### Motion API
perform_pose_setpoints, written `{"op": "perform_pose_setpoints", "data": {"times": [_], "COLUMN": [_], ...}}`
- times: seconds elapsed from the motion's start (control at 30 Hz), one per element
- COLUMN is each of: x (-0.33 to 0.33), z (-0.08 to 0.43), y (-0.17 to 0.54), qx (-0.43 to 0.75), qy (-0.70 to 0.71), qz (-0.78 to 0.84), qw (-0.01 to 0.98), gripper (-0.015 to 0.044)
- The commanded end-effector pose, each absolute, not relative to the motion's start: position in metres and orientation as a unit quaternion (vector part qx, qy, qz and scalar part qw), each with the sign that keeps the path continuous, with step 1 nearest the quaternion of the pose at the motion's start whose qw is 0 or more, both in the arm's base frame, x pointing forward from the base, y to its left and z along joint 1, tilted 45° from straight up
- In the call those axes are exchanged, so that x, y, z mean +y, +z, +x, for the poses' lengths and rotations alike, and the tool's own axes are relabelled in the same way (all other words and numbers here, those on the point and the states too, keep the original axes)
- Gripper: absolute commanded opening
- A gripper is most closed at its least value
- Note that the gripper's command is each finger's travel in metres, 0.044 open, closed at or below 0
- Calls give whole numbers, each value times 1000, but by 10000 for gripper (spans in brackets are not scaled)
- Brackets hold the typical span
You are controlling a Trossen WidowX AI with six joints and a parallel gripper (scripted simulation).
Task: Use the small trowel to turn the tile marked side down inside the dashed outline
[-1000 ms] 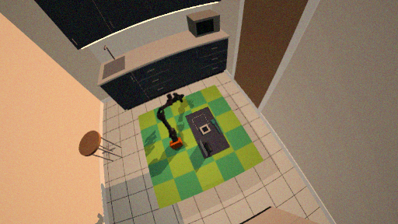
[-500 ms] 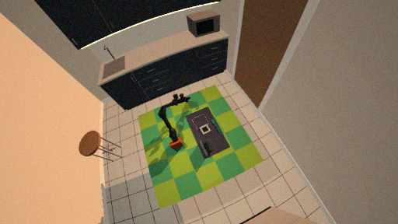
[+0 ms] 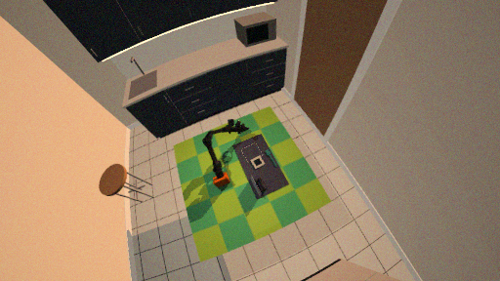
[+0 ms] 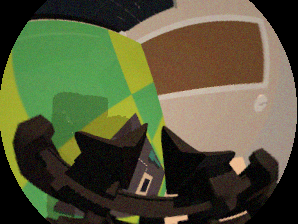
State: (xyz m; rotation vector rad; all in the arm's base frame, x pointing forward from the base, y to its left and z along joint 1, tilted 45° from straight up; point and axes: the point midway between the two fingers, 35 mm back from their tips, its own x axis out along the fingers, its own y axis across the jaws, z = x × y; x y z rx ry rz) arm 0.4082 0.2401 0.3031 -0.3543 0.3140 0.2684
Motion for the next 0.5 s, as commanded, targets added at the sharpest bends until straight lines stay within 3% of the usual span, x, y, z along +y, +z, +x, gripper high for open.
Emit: {"op": "perform_pose_setpoints", "data": {"times": [0.0,0.47], "x": [227,153], "z": [423,466], "y": [281,181], "qx": [185,318], "qy": [138,176], "qz": [-218,-365], "qw": [948,857], "gripper": [100,100]}}
